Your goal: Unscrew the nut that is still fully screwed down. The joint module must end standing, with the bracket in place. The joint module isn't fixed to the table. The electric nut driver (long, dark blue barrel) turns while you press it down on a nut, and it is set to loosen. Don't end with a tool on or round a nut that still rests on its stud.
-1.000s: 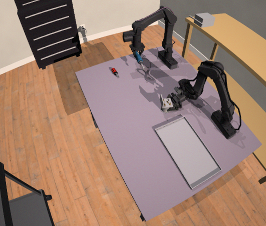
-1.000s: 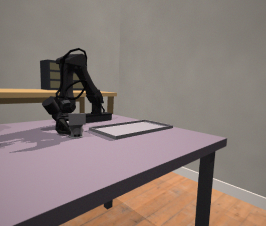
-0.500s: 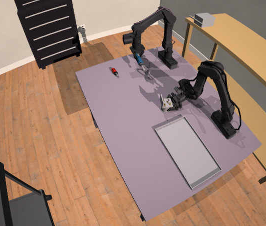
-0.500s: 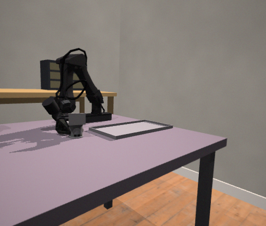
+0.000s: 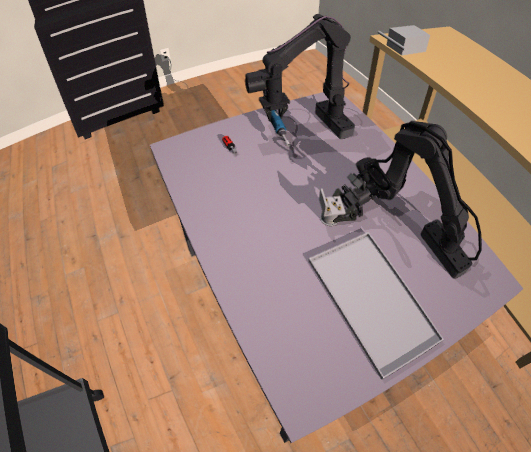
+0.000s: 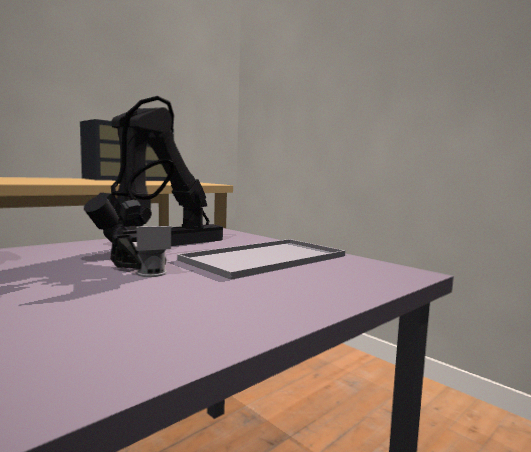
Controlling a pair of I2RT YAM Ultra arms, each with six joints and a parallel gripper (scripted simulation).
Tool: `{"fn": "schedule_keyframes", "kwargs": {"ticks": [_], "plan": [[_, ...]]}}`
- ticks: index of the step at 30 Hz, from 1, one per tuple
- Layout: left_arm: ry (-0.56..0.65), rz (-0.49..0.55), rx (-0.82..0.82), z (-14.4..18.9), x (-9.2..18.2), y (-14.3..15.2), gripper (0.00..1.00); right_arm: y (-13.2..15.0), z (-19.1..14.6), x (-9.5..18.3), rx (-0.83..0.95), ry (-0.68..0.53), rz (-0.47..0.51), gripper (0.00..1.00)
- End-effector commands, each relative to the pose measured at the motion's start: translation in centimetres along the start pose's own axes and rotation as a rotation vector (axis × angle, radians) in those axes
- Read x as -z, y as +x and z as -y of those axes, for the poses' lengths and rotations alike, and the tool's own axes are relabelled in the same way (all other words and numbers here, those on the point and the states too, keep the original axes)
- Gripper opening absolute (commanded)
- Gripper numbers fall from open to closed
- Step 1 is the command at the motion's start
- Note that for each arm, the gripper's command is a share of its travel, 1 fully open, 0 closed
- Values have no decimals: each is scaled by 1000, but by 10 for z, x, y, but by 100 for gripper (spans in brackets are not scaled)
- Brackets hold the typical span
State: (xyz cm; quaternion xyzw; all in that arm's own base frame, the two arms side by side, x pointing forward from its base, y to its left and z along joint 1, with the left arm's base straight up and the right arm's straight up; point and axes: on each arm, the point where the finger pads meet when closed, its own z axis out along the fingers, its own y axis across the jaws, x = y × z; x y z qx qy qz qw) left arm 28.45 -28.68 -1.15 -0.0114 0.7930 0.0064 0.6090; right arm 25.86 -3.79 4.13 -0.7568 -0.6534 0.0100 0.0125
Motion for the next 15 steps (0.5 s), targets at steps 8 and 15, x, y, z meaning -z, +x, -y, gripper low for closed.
{"fn": "schedule_keyframes", "kwargs": {"ticks": [8,15], "plan": [[-3,4,-1,0,0,-2,59,1,-23,5,3,-100,7,42],[-3,4,-1,0,0,-2,59,1,-6,-27,4,-20,7,42]]}}
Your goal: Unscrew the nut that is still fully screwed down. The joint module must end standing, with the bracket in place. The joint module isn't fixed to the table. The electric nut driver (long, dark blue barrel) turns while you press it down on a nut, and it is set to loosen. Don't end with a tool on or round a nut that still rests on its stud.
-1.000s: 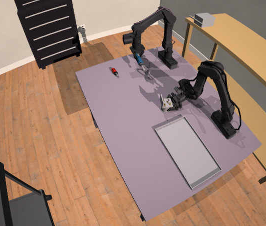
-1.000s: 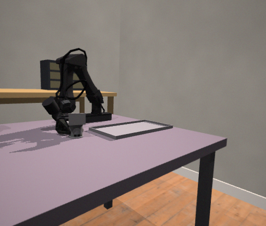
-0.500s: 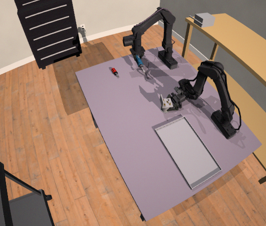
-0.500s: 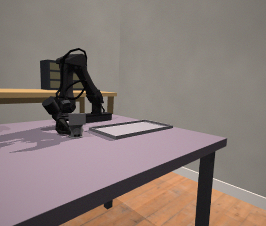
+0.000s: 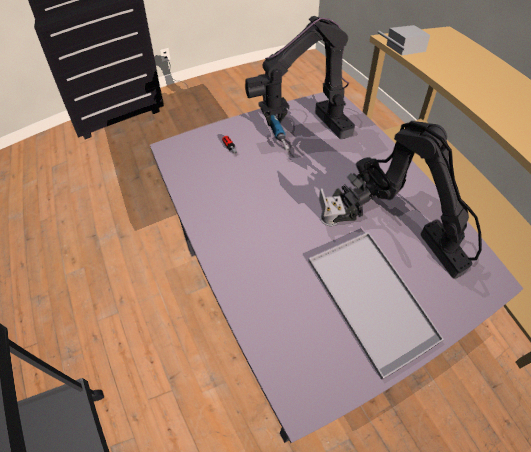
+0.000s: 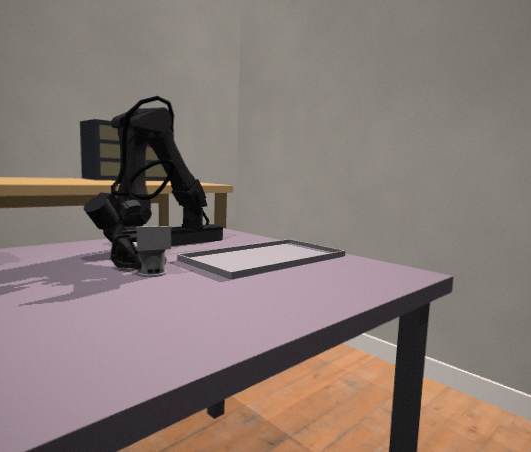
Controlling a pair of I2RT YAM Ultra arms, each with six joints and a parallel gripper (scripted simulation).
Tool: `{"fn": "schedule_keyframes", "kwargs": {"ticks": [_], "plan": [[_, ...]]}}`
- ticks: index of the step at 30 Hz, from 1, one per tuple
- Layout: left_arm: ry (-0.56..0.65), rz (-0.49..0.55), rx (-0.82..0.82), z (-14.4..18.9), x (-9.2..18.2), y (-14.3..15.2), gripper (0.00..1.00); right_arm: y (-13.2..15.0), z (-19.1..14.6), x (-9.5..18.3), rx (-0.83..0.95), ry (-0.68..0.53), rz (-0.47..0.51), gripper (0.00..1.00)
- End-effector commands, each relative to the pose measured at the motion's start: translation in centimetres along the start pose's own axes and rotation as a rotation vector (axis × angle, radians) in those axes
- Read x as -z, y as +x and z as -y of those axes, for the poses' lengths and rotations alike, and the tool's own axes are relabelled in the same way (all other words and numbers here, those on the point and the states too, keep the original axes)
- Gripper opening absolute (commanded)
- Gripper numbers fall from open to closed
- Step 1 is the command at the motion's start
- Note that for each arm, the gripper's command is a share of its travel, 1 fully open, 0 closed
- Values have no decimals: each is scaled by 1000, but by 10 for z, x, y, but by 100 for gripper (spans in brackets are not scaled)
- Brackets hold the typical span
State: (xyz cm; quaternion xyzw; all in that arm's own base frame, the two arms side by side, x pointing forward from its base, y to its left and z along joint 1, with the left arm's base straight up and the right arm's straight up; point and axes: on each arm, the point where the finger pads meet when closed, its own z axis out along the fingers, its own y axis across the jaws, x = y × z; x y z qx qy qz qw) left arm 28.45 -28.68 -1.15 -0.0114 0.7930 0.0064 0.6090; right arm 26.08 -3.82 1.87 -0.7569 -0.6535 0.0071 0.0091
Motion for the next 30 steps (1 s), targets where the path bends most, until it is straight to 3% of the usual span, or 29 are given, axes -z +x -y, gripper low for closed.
{"fn": "schedule_keyframes", "kwargs": {"ticks": [1,6,8,22,30], "plan": [[-3,4,-1,0,0,-2,59,1,-11,1,4,-45,7,42],[-3,4,-1,0,0,-2,59,1,-3,-17,4,-11,7,42],[-3,4,-1,0,0,-2,59,1,-22,2,3,-91,7,42],[-3,4,-1,0,0,-2,59,1,-8,-18,3,-29,7,42],[-3,4,-1,0,0,-2,59,1,-9,-15,3,-45,7,42]]}}
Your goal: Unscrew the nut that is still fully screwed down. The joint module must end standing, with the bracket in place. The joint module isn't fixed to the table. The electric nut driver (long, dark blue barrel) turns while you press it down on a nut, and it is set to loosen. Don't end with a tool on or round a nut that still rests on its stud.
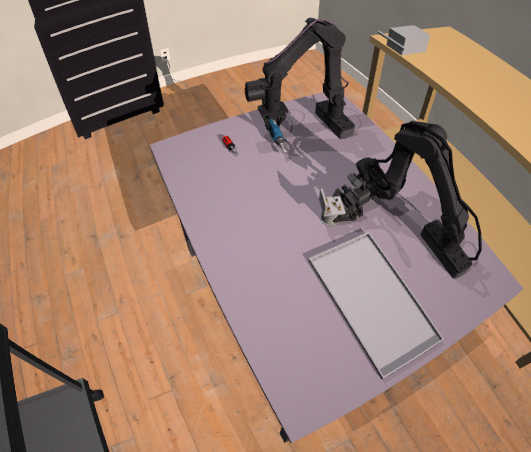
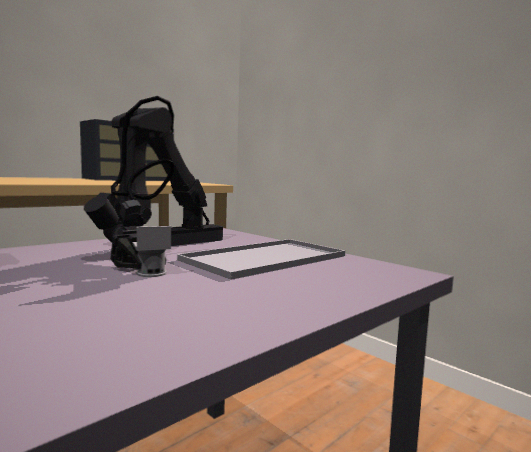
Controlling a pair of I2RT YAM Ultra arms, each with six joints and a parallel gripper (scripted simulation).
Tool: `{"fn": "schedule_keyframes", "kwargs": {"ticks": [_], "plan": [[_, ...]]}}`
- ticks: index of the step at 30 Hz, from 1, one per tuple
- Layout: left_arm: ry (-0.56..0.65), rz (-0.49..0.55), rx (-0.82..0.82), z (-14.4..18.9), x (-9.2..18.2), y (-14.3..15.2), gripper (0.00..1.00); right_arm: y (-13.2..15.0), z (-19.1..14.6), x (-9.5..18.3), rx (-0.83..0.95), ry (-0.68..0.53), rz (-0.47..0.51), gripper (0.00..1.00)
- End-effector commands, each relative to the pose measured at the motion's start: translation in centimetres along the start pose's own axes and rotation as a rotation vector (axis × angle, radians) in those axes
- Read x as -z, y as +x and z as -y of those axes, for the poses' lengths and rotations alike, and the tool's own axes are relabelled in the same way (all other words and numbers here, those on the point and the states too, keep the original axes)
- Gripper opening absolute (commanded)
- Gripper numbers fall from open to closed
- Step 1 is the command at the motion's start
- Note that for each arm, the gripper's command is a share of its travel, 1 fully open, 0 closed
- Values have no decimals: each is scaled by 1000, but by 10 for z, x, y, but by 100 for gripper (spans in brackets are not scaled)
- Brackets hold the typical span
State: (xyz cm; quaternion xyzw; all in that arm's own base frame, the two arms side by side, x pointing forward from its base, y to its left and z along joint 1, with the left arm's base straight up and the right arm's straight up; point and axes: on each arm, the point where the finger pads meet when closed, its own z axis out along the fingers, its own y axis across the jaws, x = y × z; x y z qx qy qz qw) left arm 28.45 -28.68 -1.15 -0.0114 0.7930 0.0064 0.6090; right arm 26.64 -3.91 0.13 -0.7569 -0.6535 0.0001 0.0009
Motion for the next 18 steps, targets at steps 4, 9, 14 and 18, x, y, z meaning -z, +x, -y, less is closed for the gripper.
{"fn": "schedule_keyframes", "kwargs": {"ticks": [4,9,14,18], "plan": [[-3,4,-1,0,0,-2,59,1,-2,-3,4,-17,7,42],[-3,4,-1,0,0,-2,59,1,2,-12,4,2,7,42],[-3,4,-1,0,0,-2,59,1,-16,4,3,-65,7,42],[-3,4,-1,0,0,-2,59,1,-8,-8,3,-27,7,42]]}}
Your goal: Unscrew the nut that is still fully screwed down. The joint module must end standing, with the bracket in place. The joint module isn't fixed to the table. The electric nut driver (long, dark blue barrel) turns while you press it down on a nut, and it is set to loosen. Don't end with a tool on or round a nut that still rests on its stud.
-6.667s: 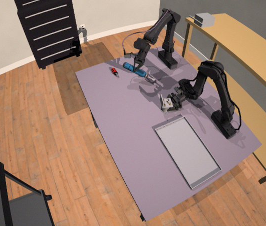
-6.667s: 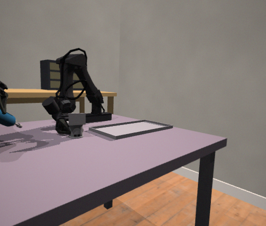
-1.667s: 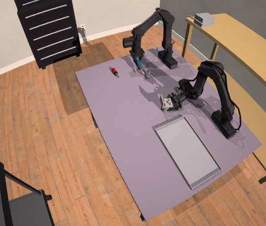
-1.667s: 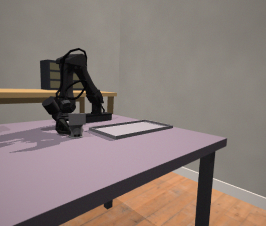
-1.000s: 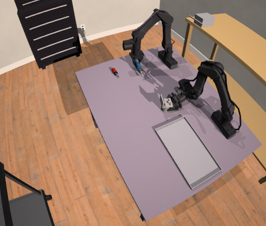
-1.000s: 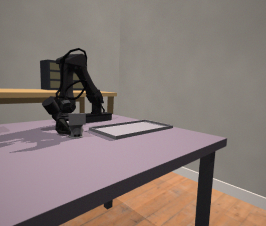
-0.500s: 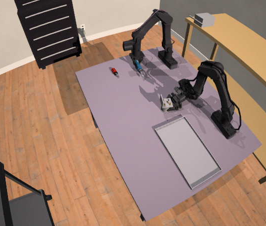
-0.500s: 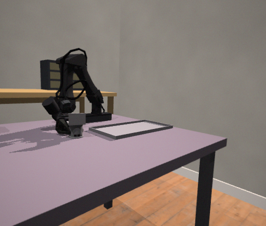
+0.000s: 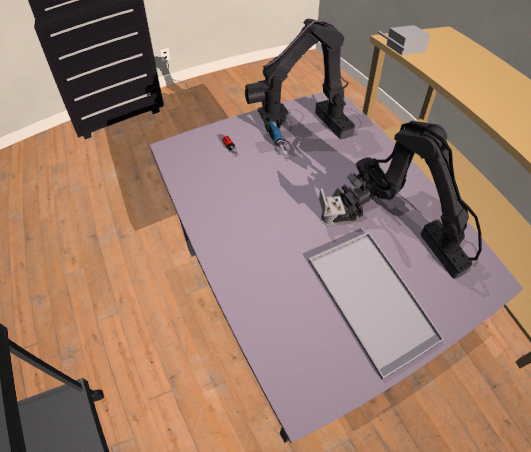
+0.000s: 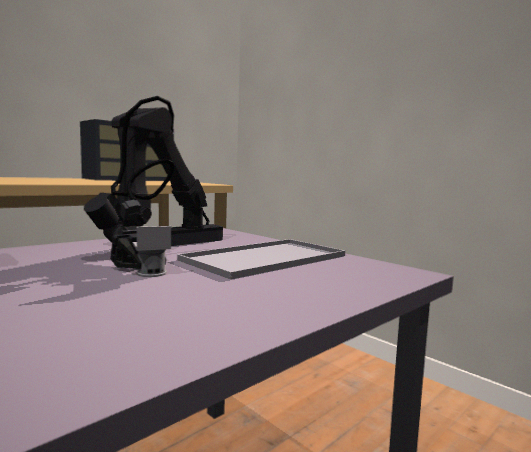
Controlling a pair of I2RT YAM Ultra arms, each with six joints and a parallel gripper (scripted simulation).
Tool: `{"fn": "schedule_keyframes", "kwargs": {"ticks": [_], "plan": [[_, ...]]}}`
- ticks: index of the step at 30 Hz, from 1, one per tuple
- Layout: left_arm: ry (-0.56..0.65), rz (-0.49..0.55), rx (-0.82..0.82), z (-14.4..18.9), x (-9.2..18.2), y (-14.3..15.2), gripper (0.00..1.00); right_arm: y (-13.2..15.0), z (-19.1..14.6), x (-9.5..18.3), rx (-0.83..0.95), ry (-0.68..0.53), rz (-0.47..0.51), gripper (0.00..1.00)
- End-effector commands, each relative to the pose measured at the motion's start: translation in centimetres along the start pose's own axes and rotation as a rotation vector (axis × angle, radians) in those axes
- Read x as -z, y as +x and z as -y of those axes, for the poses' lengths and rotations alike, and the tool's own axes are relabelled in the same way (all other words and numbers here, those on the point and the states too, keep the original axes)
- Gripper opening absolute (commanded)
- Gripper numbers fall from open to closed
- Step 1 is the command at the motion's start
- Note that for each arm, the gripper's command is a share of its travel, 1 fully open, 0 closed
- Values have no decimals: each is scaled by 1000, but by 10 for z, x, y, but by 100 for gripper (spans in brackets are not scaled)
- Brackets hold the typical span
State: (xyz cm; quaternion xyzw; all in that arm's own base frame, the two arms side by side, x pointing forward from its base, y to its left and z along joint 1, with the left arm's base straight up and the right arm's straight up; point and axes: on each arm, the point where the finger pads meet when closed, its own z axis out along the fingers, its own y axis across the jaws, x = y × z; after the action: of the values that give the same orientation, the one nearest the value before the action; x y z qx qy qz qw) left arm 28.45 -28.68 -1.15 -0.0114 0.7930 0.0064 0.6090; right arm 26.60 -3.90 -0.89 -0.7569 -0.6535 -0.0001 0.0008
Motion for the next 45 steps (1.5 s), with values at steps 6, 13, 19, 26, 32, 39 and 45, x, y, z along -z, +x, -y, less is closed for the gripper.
{"fn": "schedule_keyframes", "kwargs": {"ticks": [6,13,19,26,32,39,45], "plan": [[-3,4,-1,0,0,-2,59,1,-9,0,3,-36,7,42],[-3,4,-1,0,0,-2,59,0,-4,-4,1,-16,2,42],[-3,4,-1,0,0,-2,59,0,-4,-3,10,-33,13,42],[-3,4,-1,0,0,-2,59,0,-4,-5,3,-16,6,42],[-3,4,-1,0,0,-2,59,0,-5,-2,13,-34,15,42],[-3,4,-1,0,0,-2,59,0,-5,-2,18,-31,19,42],[-3,4,-1,0,0,-2,59,-1,-5,-2,14,-31,19,42]]}}
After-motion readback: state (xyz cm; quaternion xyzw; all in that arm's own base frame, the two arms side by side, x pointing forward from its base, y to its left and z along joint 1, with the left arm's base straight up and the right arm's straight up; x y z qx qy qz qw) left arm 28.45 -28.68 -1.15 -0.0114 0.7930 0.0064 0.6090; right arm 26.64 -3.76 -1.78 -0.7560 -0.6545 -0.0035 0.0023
